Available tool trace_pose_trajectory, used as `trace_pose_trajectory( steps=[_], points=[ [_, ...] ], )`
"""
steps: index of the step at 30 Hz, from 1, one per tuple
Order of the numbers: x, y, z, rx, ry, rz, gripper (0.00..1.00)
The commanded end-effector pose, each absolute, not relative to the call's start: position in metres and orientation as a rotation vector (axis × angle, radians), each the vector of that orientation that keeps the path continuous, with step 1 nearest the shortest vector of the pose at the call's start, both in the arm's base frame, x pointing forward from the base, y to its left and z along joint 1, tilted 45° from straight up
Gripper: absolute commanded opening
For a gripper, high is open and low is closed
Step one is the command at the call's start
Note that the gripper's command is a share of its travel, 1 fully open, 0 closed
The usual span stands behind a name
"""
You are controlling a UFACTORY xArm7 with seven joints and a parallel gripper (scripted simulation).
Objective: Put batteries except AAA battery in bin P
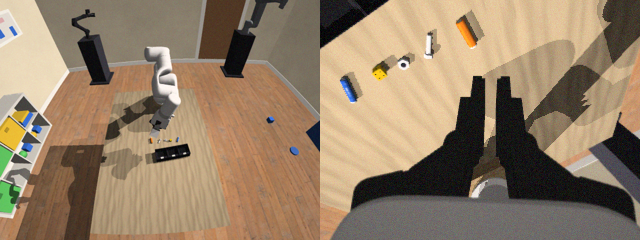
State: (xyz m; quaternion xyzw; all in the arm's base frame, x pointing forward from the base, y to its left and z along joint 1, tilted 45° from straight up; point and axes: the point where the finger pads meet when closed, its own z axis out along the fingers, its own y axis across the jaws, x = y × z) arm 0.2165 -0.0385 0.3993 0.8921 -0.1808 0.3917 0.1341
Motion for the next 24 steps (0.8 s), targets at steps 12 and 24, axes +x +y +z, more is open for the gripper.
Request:
trace_pose_trajectory(
  steps=[12, 24],
  points=[
    [0.206, 0.003, 0.351, 2.818, -0.100, 1.184, 0.07],
    [0.203, 0.021, 0.335, 2.886, 0.092, 1.206, 0.07]
  ],
)
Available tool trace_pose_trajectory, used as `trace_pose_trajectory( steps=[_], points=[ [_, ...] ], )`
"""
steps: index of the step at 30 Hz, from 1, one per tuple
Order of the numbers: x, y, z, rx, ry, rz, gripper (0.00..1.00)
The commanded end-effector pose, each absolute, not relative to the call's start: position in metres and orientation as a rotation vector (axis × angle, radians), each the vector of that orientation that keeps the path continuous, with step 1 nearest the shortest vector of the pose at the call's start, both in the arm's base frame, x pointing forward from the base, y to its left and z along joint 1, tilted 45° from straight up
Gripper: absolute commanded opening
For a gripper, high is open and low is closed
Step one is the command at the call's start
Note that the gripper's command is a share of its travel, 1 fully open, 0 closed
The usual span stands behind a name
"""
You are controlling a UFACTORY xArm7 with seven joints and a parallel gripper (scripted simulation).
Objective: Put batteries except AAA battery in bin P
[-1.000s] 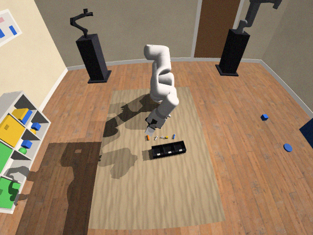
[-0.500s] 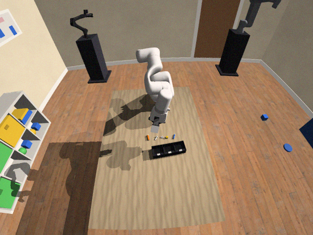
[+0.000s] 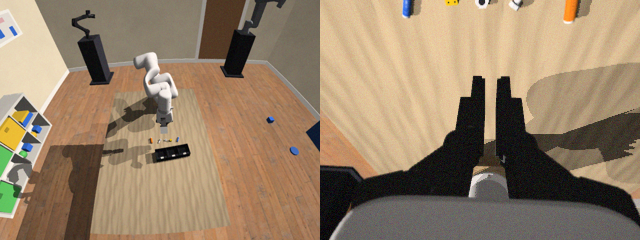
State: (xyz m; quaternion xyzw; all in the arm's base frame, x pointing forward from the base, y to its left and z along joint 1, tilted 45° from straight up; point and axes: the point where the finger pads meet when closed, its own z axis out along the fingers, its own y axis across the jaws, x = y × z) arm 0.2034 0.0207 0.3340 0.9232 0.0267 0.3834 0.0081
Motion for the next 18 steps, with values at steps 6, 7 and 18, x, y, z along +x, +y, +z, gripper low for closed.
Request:
trace_pose_trajectory(
  steps=[6, 7, 18],
  points=[
    [0.203, 0.021, 0.335, 2.886, 0.092, 1.206, 0.07],
    [0.203, 0.021, 0.335, 2.886, 0.092, 1.206, 0.07],
    [0.288, 0.008, 0.333, 2.847, 0.220, 1.190, 0.07]
  ],
)
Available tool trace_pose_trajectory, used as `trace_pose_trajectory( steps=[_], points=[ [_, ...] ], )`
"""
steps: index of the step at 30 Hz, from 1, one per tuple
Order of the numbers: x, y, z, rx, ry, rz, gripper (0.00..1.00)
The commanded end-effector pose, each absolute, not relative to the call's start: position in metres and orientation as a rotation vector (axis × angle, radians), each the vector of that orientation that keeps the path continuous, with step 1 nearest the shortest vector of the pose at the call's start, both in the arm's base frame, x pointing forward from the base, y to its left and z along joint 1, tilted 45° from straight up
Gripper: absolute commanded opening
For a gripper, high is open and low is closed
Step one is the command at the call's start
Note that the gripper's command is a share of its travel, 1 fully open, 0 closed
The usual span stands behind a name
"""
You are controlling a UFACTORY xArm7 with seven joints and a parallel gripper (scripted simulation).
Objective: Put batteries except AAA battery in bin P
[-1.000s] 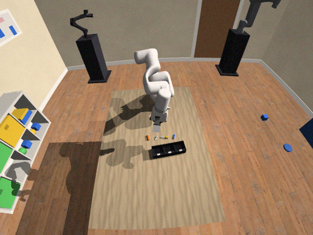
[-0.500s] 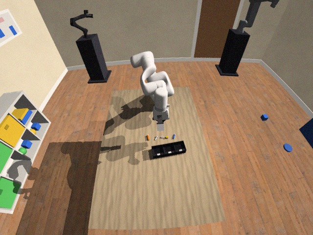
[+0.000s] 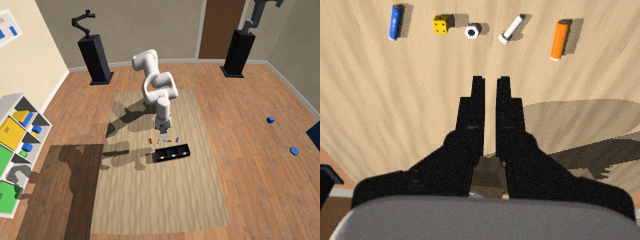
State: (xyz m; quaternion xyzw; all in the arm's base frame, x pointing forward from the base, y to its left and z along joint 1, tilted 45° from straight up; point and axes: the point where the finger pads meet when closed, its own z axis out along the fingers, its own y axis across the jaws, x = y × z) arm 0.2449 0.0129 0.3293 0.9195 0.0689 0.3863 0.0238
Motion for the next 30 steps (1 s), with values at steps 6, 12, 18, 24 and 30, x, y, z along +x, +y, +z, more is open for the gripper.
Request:
trace_pose_trajectory(
  steps=[6, 12, 18, 24, 30],
  points=[
    [0.322, 0.002, 0.332, 2.847, 0.220, 1.190, 0.07],
    [0.352, -0.004, 0.331, 2.847, 0.221, 1.190, 0.07],
    [0.376, -0.006, 0.331, 2.847, 0.221, 1.190, 0.07],
    [0.376, -0.006, 0.331, 2.847, 0.221, 1.190, 0.07],
    [0.378, -0.006, 0.329, 2.847, 0.221, 1.190, 0.07]
  ],
)
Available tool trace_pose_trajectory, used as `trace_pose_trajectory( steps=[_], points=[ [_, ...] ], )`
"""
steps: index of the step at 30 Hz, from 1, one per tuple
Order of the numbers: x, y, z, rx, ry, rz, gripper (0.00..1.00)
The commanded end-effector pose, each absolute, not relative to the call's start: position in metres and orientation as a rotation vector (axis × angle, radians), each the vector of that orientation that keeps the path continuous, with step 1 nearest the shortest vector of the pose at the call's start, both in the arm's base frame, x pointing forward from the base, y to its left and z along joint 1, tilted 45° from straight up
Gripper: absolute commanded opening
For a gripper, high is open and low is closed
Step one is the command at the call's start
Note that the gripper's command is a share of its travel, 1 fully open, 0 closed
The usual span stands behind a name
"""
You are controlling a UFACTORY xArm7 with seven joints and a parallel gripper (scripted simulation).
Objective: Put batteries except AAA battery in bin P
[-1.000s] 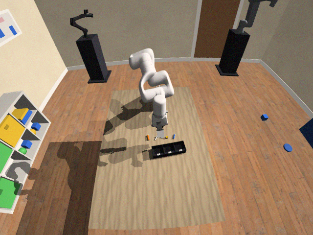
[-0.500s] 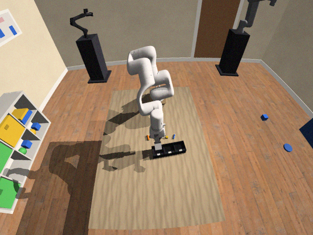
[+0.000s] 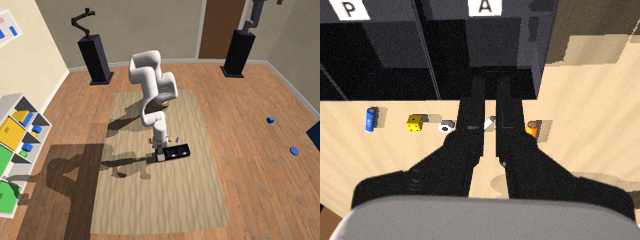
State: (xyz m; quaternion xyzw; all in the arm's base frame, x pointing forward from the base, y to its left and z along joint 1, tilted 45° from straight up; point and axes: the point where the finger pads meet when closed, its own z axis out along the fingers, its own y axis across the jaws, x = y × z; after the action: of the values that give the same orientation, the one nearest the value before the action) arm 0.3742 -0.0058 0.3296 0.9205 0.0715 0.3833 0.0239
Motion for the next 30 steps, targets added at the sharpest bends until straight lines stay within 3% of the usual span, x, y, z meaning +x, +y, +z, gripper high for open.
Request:
trace_pose_trajectory(
  steps=[1, 30],
  points=[
    [0.380, -0.006, 0.327, 2.847, 0.221, 1.190, 0.07],
    [0.418, -0.005, 0.289, 2.847, 0.221, 1.190, 0.07]
  ],
)
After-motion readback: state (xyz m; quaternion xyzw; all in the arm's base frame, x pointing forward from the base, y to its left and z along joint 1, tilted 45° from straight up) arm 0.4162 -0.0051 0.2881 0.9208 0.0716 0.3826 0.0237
